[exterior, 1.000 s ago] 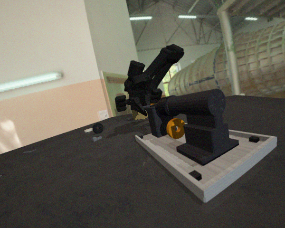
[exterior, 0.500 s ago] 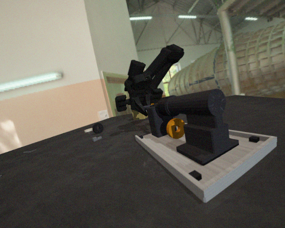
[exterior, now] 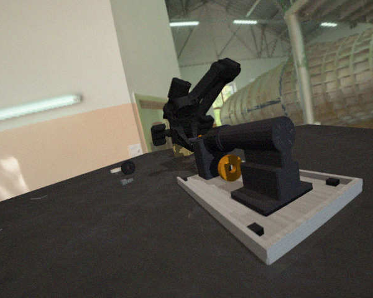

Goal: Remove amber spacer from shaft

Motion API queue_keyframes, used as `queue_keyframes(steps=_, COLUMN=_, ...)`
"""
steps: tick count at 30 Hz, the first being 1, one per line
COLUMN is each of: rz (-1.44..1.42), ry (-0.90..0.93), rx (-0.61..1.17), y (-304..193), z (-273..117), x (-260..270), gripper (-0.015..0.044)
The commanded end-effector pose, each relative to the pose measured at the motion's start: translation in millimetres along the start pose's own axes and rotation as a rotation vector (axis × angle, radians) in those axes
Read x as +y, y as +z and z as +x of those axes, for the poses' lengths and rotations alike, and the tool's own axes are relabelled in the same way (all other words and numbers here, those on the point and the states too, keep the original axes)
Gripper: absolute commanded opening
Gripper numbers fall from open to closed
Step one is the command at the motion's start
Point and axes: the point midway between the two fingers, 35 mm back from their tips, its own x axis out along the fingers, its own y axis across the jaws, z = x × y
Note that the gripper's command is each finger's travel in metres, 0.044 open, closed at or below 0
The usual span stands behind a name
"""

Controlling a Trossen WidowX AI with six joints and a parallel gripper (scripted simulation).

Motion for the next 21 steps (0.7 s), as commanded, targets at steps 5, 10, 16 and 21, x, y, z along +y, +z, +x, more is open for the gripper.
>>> queue_keyframes(steps=5, rz=-0.004, ry=-0.001, rx=-0.003, y=4.3, z=2.5, x=-0.4, gripper=0.0)
queue_keyframes(steps=10, rz=-0.004, ry=-0.001, rx=-0.003, y=5.6, z=3.8, x=-0.3, gripper=0.0)
queue_keyframes(steps=16, rz=-0.004, ry=-0.001, rx=-0.003, y=7.1, z=5.3, x=-0.3, gripper=0.0)
queue_keyframes(steps=21, rz=-0.004, ry=-0.001, rx=-0.003, y=8.4, z=6.5, x=-0.2, gripper=0.0)
